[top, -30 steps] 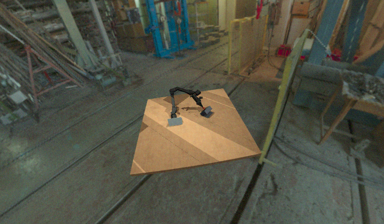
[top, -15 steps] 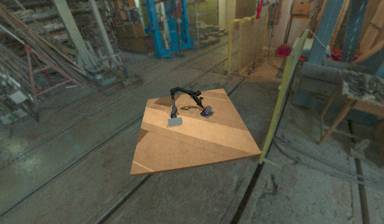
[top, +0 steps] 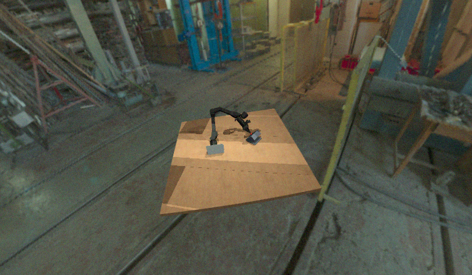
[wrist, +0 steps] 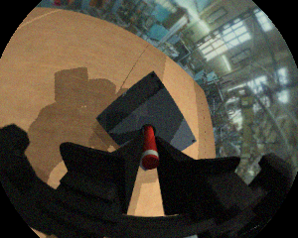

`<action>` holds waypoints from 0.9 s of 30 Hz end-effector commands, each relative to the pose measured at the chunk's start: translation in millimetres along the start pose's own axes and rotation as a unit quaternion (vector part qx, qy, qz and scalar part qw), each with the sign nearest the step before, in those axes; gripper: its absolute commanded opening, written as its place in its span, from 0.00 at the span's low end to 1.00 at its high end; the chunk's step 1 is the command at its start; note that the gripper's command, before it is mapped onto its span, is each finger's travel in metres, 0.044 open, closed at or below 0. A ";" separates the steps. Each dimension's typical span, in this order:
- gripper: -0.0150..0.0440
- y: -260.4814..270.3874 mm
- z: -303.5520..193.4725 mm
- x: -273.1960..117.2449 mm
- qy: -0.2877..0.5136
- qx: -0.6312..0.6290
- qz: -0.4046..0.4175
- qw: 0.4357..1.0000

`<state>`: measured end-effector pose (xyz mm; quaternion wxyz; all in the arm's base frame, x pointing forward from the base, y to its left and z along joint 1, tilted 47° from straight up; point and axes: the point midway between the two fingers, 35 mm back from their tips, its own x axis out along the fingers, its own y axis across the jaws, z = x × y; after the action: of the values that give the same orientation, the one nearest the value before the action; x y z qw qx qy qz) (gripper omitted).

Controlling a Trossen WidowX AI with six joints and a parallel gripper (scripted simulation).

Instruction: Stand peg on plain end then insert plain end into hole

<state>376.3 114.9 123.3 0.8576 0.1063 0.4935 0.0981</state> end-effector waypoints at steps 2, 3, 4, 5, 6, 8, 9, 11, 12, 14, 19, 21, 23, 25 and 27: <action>0.25 -0.9 -0.4 4.5 0.000 0.002 -0.002 1.000; 0.25 -0.9 -0.3 5.2 0.000 0.002 -0.002 1.000; 0.25 -0.9 -0.3 5.7 0.000 0.002 -0.002 1.000; 0.25 -1.0 -0.3 6.2 0.000 0.002 -0.002 1.000; 0.25 -1.0 -0.3 6.7 0.000 0.002 -0.002 1.000; 0.25 -1.0 -0.2 7.6 0.000 0.002 -0.002 1.000; 0.25 -1.0 -0.2 8.0 0.000 0.002 -0.002 1.000; 0.25 -1.0 -0.1 8.5 0.000 0.002 -0.002 1.000; 0.25 -1.0 -0.1 8.6 0.000 0.002 -0.002 1.000; 0.25 -1.0 0.0 8.9 0.000 0.002 -0.002 1.000; 0.25 -0.4 -0.1 7.7 0.001 0.000 0.000 1.000; 0.25 -0.4 -0.1 7.7 0.001 0.000 0.000 1.000; 0.30 -0.4 -0.1 7.7 0.001 0.000 0.000 1.000; 0.39 -0.4 -0.1 7.7 0.001 0.000 0.000 1.000; 0.48 -0.4 -0.1 7.7 0.001 0.000 0.000 1.000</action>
<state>380.0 116.6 116.8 0.8572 0.1064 0.4943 0.0980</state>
